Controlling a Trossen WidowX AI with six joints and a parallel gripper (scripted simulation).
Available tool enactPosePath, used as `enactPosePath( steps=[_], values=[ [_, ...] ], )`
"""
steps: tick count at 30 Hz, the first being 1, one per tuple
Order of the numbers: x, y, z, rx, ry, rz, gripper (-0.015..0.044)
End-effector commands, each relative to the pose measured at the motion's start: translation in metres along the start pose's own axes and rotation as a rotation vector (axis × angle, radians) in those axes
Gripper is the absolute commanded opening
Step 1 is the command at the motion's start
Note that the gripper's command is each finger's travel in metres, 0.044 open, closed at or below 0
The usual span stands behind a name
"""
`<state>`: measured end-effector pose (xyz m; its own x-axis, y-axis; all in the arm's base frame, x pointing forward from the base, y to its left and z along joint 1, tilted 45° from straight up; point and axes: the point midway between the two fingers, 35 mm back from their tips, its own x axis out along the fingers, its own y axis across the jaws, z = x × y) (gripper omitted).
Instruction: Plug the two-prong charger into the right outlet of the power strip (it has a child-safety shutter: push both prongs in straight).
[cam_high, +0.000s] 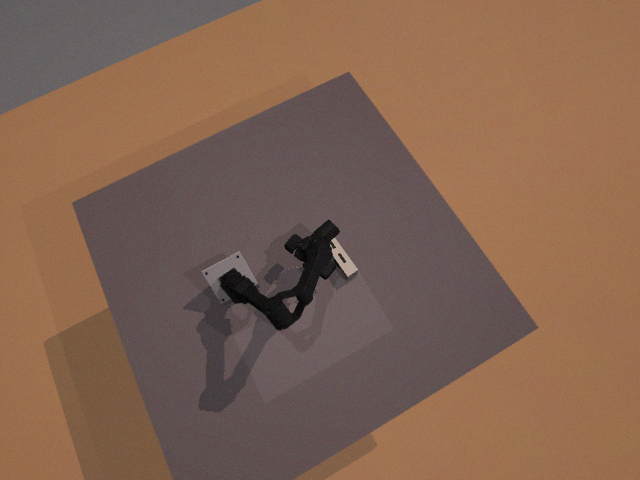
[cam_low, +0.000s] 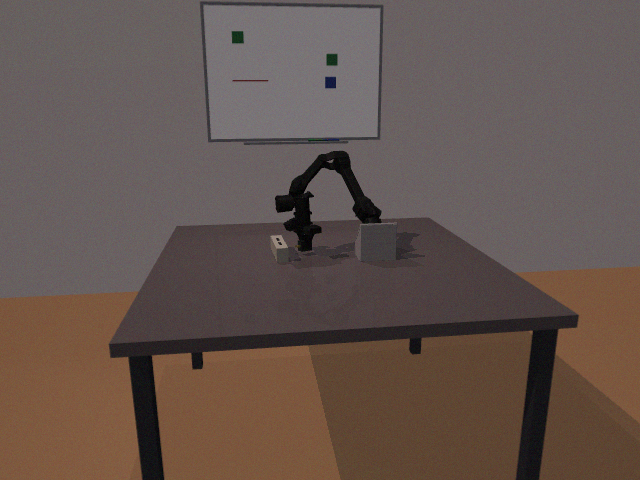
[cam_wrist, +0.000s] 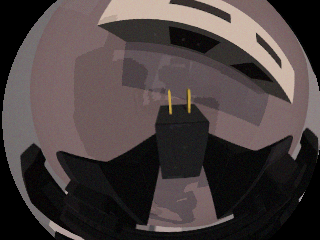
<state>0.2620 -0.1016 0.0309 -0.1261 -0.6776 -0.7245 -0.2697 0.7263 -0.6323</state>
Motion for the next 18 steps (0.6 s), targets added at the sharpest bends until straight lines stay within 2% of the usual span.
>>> enactPosePath(
  steps=[1, 18],
  values=[
    [0.001, -0.009, -0.006, 0.059, -0.002, -0.008, 0.0],
    [0.01, -0.039, -0.031, 0.276, 0.013, -0.022, 0.0]
  ],
)
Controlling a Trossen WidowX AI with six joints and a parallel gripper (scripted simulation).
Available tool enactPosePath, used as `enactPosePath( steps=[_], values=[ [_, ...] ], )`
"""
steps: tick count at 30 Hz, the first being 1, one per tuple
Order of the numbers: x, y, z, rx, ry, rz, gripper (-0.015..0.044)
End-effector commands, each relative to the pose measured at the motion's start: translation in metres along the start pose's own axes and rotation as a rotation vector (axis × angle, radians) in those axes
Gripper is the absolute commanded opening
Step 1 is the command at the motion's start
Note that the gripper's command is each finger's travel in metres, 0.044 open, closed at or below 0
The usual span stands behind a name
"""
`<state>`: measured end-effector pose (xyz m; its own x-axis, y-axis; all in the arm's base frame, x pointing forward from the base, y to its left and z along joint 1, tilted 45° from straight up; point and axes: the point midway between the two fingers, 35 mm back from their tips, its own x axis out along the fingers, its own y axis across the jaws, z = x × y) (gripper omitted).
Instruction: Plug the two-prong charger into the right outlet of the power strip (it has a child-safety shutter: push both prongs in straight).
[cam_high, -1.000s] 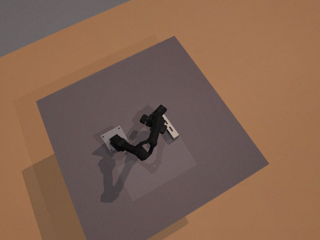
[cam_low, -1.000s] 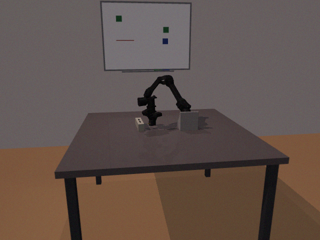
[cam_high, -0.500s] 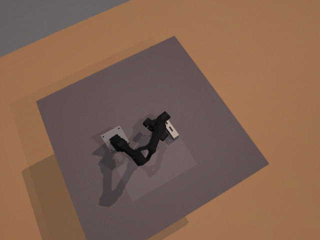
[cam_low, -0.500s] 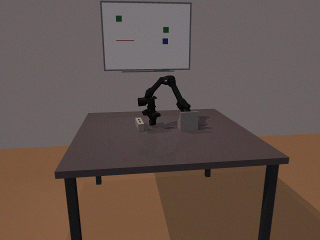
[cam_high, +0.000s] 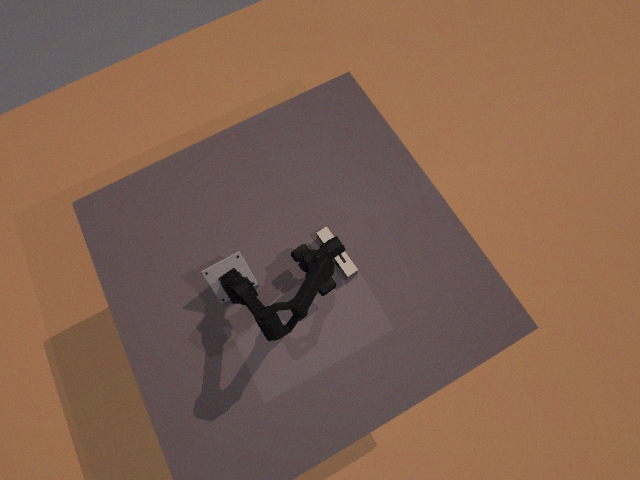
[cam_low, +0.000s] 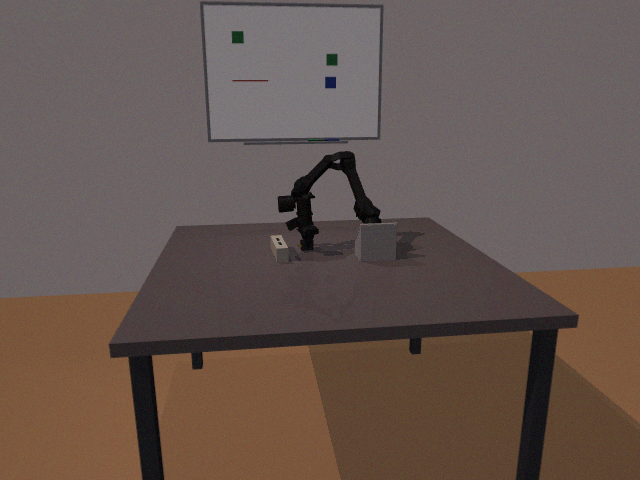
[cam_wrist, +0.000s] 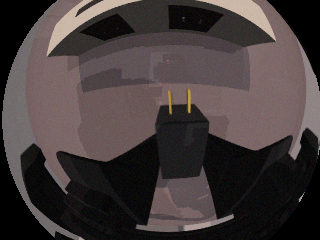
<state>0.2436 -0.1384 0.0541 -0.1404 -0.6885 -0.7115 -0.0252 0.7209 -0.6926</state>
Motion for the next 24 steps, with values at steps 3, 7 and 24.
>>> enactPosePath(
  steps=[3, 7, 24],
  values=[
    [-0.001, -0.004, 0.0, 0.025, -0.005, -0.006, 0.0],
    [-0.001, -0.005, 0.005, 0.029, -0.005, -0.007, 0.0],
    [-0.003, -0.01, 0.023, 0.044, -0.005, -0.008, 0.0]
  ],
)
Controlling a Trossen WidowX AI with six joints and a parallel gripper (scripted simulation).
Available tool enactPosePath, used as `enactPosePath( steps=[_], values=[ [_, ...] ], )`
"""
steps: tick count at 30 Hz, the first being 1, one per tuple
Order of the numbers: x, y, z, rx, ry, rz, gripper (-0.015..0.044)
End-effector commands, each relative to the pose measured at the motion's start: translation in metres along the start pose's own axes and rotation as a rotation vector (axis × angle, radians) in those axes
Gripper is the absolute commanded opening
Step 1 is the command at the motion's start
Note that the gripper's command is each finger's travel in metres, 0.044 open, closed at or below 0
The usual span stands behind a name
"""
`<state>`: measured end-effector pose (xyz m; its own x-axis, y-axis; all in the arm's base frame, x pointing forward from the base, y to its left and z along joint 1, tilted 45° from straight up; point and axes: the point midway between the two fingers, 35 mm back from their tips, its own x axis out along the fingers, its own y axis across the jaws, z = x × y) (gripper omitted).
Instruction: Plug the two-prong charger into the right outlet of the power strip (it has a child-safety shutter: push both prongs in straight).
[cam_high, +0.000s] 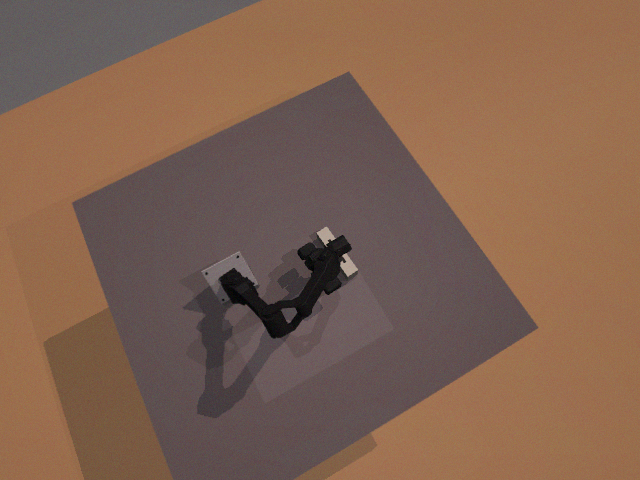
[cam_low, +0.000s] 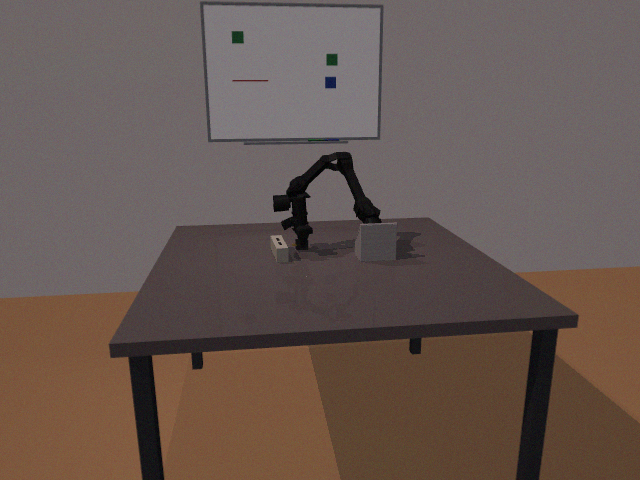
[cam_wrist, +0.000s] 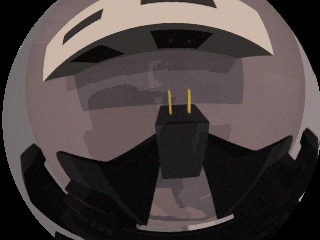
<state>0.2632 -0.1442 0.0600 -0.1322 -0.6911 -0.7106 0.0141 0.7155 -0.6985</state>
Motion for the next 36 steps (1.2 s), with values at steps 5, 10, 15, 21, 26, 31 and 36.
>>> enactPosePath(
  steps=[5, 10, 15, 21, 26, 31, 36],
  values=[
    [0.0, -0.002, 0.01, 0.009, 0.004, -0.006, 0.0],
    [0.0, -0.002, 0.015, 0.013, 0.004, -0.006, 0.0],
    [0.0, -0.003, 0.02, 0.018, 0.004, -0.007, 0.0],
    [0.0, -0.003, 0.025, 0.021, 0.004, -0.007, 0.0],
    [0.0, -0.003, 0.025, 0.022, 0.004, -0.007, 0.0],
    [0.0, -0.003, 0.026, 0.022, 0.004, -0.007, 0.0],
    [0.0, -0.004, 0.027, 0.022, 0.004, -0.007, 0.0]
  ],
)
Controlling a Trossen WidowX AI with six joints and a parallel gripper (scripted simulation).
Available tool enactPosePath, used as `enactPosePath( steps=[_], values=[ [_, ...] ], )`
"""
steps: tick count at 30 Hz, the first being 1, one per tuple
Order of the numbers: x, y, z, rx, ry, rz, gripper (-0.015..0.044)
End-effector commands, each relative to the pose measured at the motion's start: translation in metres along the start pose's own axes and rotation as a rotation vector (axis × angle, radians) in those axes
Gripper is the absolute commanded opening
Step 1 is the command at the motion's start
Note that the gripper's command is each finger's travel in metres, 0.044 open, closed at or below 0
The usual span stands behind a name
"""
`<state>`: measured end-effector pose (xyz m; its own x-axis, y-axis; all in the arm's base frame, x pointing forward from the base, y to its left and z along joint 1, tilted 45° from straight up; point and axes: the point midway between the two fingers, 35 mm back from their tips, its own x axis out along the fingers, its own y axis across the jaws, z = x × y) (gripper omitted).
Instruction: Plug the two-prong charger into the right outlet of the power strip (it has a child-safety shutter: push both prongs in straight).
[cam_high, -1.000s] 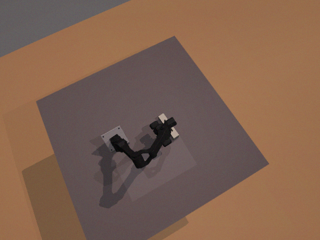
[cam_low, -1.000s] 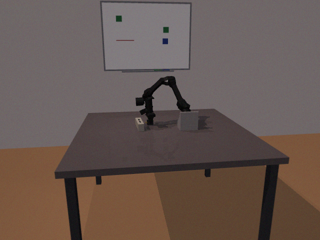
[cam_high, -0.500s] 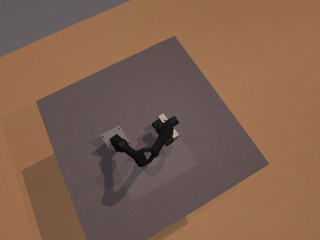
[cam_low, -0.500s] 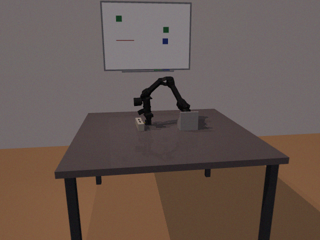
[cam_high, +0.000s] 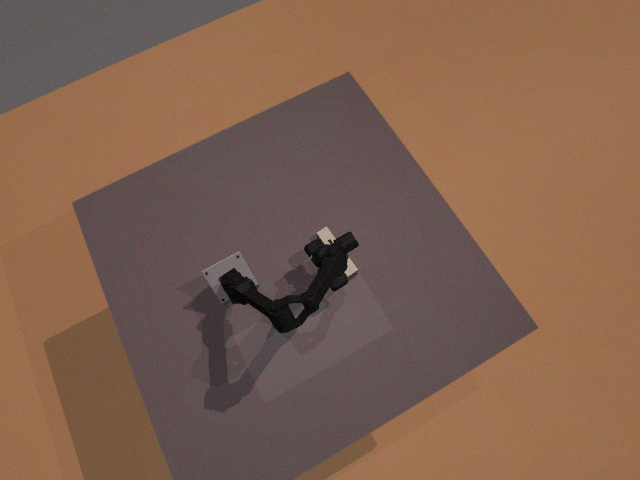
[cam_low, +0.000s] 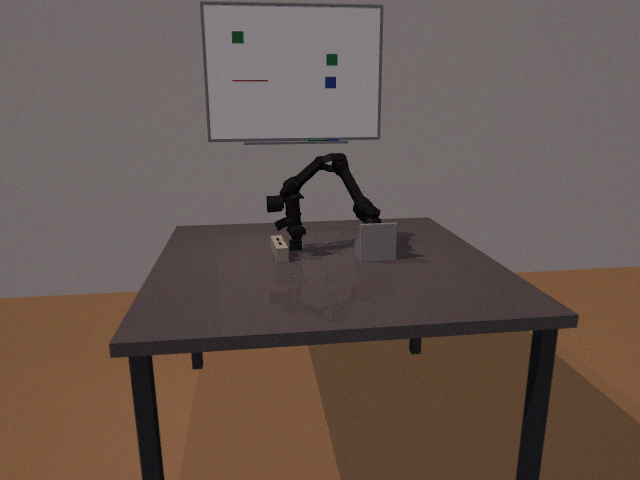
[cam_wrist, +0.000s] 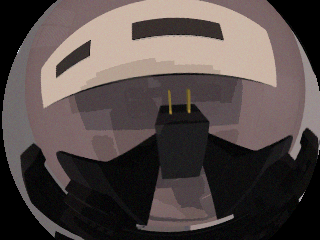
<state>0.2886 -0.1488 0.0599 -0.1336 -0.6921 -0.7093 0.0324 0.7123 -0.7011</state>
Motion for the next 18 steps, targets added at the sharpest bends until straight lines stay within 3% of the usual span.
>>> enactPosePath(
  steps=[1, 18],
  values=[
    [0.0003, -0.0007, 0.0016, 0.003, 0.002, -0.005, 0.0],
    [0.0, -0.0011, 0.0052, 0.003, 0.002, -0.005, 0.0]
  ],
)
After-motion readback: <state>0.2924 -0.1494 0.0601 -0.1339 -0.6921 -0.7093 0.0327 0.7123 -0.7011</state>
